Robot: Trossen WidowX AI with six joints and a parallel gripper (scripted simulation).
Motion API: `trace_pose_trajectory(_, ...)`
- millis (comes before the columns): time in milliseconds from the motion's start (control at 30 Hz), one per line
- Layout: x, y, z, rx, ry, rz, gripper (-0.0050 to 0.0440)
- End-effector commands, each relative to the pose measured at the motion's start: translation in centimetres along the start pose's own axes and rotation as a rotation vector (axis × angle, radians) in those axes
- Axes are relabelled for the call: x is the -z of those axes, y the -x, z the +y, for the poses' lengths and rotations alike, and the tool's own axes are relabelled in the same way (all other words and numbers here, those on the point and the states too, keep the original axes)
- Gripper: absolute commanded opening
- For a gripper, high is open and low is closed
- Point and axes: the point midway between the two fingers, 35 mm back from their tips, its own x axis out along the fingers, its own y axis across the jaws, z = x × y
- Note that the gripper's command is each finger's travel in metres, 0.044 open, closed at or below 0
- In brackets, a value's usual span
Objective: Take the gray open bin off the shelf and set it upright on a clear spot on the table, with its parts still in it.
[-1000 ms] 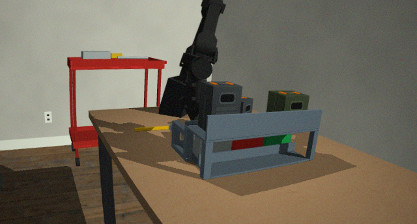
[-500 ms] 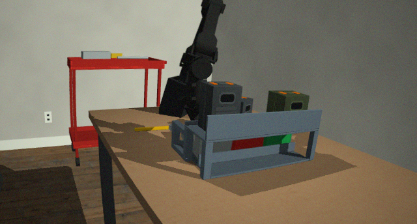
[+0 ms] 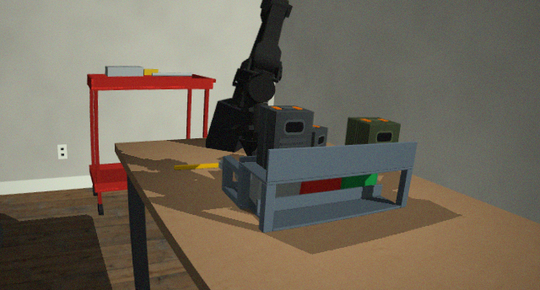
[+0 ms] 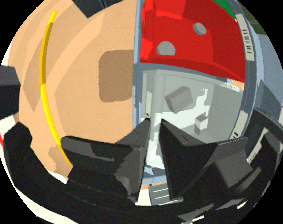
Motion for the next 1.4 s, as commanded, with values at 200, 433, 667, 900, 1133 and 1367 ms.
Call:
trace_pose_trajectory(200, 0.02, 0.88, -0.92, 0.032, 0.01, 0.009, 0.0)
trace_pose_trajectory(433, 0.05, 0.99, -1.21, 0.045, 0.015, 0.01, 0.0)
trace_pose_trajectory(667, 0.05, 0.99, -1.21, 0.045, 0.015, 0.01, 0.0)
trace_pose_trajectory(900, 0.02, 0.88, -1.09, 0.045, 0.015, 0.01, 0.0)
trace_pose_trajectory(1133, 0.02, 0.88, -1.09, 0.045, 0.015, 0.01, 0.0)
trace_pose_trajectory(1367, 0.02, 0.78, -0.93, 0.039, 0.012, 0.01, 0.0)
